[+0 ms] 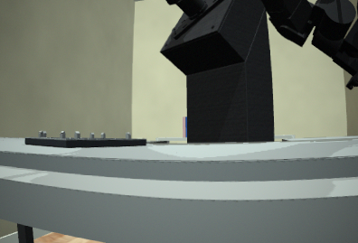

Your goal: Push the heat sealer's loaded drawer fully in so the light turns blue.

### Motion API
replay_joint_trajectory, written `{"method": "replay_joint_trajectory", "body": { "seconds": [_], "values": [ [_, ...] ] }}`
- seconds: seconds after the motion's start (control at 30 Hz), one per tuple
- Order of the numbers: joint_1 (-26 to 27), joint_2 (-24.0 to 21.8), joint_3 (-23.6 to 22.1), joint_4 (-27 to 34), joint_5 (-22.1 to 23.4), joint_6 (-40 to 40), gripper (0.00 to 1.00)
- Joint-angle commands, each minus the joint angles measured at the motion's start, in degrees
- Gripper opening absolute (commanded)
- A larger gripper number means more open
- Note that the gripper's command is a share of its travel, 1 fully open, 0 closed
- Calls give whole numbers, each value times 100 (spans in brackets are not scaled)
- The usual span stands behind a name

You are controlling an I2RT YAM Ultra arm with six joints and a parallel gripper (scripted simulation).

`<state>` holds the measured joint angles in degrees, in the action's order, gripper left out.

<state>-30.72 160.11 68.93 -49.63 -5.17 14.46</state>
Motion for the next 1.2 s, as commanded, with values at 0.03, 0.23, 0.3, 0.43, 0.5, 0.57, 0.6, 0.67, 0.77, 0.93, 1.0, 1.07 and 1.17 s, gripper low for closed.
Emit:
{"method": "replay_joint_trajectory", "body": {
  "seconds": [0.03,0.23,0.3,0.43,0.5,0.57,0.6,0.67,0.77,0.93,1.0,1.07,1.17],
  "values": [
    [-84,274,456,251,-99,-1,0],
    [-84,274,456,251,-99,-1,0],
    [-84,274,456,251,-99,-1,0],
    [-84,274,456,251,-99,-1,0],
    [-84,274,456,251,-99,-1,0],
    [-84,274,456,251,-99,-1,0],
    [-84,274,456,251,-99,-1,0],
    [-84,274,456,251,-99,-1,0],
    [-131,305,518,280,-118,47,0],
    [-173,347,610,335,-54,49,0],
    [-200,376,670,368,-74,93,0],
    [-226,403,729,400,-94,114,0],
    [-266,442,814,448,-124,139,0]
  ]
}}
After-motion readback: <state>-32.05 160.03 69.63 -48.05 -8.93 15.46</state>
